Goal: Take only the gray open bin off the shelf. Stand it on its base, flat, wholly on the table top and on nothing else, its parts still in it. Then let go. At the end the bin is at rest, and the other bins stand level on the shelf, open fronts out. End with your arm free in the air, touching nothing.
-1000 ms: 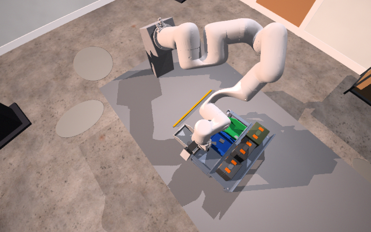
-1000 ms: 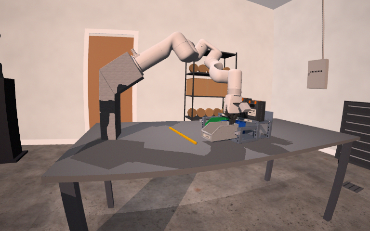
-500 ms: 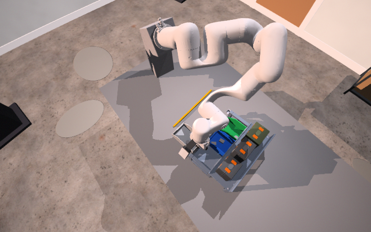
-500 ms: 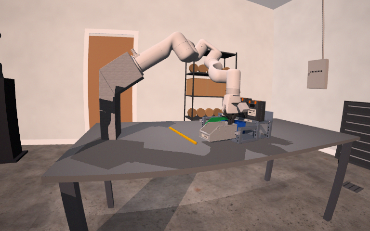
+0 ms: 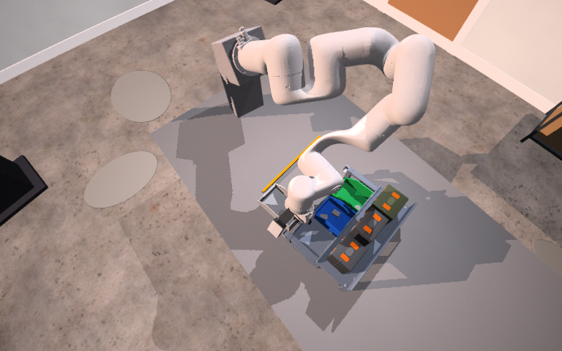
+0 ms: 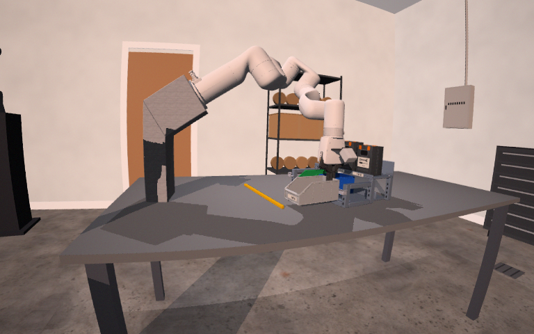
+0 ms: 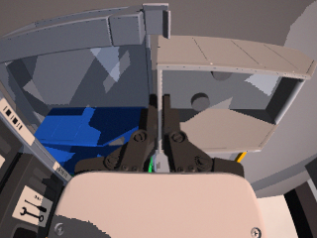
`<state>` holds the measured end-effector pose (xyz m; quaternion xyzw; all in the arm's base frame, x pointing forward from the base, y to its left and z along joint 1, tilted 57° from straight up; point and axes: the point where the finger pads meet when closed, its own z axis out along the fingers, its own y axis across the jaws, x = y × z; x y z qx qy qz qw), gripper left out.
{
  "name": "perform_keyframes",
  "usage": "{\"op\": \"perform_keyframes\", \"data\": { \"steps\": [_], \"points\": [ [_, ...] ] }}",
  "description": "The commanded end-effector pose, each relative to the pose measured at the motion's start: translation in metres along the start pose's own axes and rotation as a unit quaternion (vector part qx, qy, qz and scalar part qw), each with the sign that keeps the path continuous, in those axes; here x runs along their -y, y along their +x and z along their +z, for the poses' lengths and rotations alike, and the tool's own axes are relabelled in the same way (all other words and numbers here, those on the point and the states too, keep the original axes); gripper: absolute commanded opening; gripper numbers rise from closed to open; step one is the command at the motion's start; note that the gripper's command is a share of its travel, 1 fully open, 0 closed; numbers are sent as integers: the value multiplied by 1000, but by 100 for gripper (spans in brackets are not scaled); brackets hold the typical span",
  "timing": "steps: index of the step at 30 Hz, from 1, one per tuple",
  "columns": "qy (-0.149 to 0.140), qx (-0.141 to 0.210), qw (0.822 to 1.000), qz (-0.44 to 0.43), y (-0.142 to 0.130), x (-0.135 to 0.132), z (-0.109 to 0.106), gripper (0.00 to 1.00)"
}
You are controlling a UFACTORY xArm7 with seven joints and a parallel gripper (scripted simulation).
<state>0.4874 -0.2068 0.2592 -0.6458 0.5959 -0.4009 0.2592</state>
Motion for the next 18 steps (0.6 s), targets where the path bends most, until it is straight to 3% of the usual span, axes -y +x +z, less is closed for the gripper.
{"op": "perform_keyframes", "data": {
  "steps": [1, 18],
  "points": [
    [2, -1, 1000, 0, 1, -1, -1, 0],
    [2, -1, 1000, 0, 1, 0, 7, 0]
  ]
}}
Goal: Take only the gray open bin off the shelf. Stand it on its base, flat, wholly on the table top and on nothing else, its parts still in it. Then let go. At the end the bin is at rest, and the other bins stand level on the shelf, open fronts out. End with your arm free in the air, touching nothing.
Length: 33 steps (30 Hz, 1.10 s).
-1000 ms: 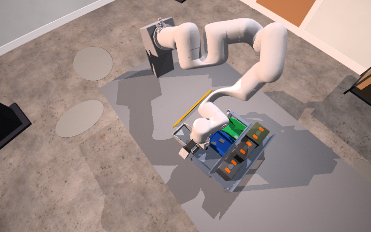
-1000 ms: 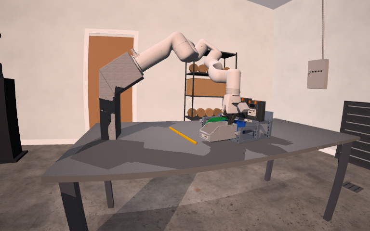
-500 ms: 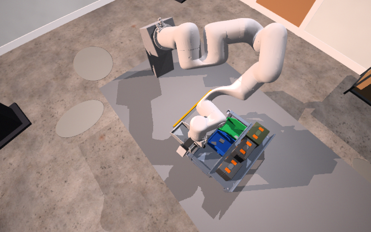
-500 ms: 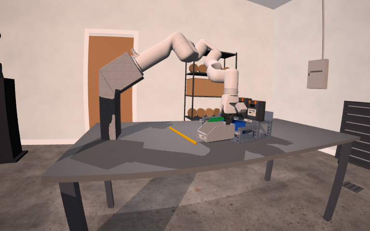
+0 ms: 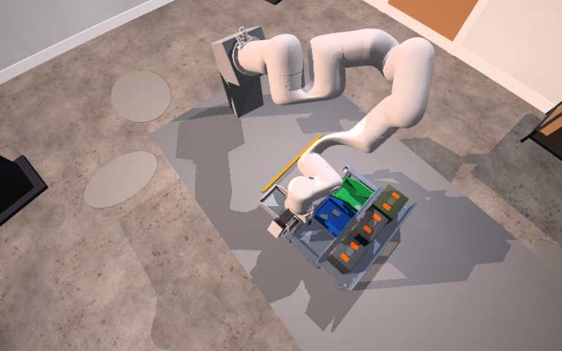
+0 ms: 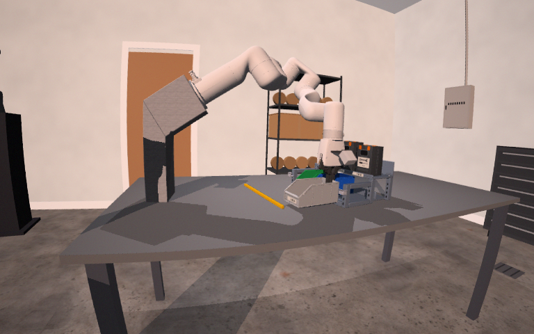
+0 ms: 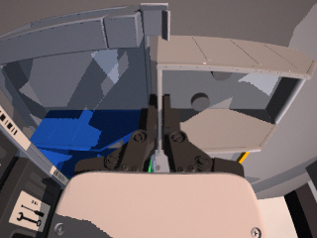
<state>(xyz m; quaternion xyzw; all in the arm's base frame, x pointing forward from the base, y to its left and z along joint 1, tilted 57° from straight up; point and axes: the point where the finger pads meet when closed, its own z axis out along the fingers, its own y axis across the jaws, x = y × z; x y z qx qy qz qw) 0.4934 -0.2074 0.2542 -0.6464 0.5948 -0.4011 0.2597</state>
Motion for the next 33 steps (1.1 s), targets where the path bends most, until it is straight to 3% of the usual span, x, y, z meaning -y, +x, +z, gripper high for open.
{"op": "perform_keyframes", "data": {
  "steps": [1, 33],
  "points": [
    [1, -2, 1000, 1, 1, 0, -1, 0],
    [1, -2, 1000, 1, 1, 0, 14, 0]
  ]
}}
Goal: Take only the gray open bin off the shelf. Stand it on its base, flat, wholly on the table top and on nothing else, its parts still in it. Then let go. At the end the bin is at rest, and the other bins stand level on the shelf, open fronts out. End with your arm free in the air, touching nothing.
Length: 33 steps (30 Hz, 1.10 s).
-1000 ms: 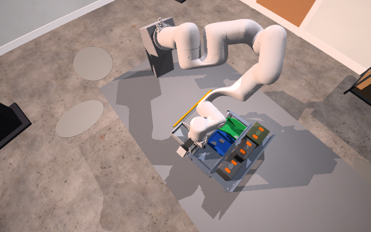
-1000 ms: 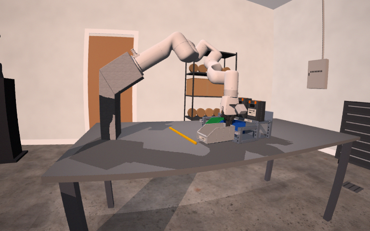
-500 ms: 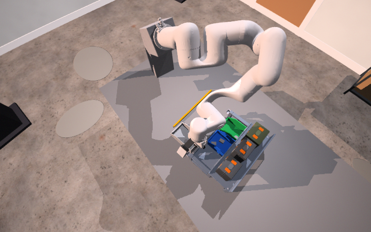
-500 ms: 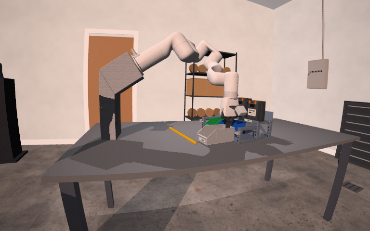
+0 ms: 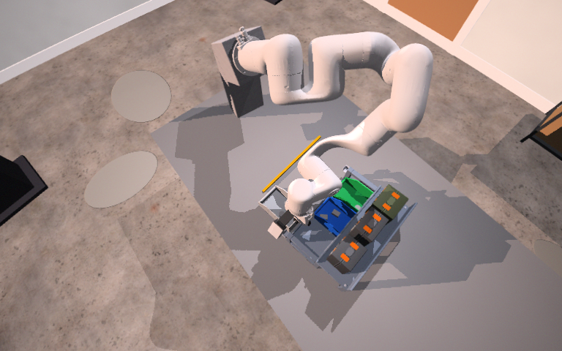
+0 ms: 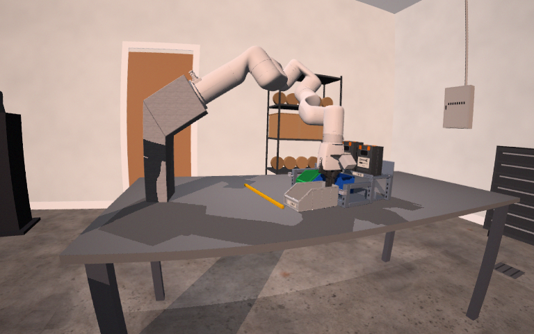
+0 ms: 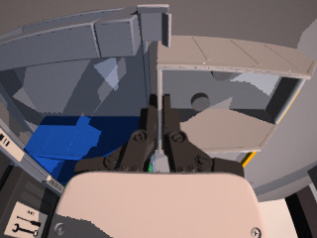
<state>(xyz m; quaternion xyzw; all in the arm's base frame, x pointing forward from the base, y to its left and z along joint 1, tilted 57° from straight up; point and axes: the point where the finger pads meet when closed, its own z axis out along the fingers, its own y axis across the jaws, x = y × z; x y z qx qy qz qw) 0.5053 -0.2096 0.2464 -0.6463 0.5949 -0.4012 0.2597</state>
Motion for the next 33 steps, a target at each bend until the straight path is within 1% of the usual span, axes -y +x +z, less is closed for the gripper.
{"op": "perform_keyframes", "data": {
  "steps": [1, 9, 10, 33],
  "points": [
    [1, -2, 1000, 1, 1, 0, 0, 0],
    [1, -2, 1000, 1, 1, 0, 0, 0],
    [1, -2, 1000, 1, 1, 0, 0, 33],
    [1, -2, 1000, 1, 1, 0, 0, 33]
  ]
}}
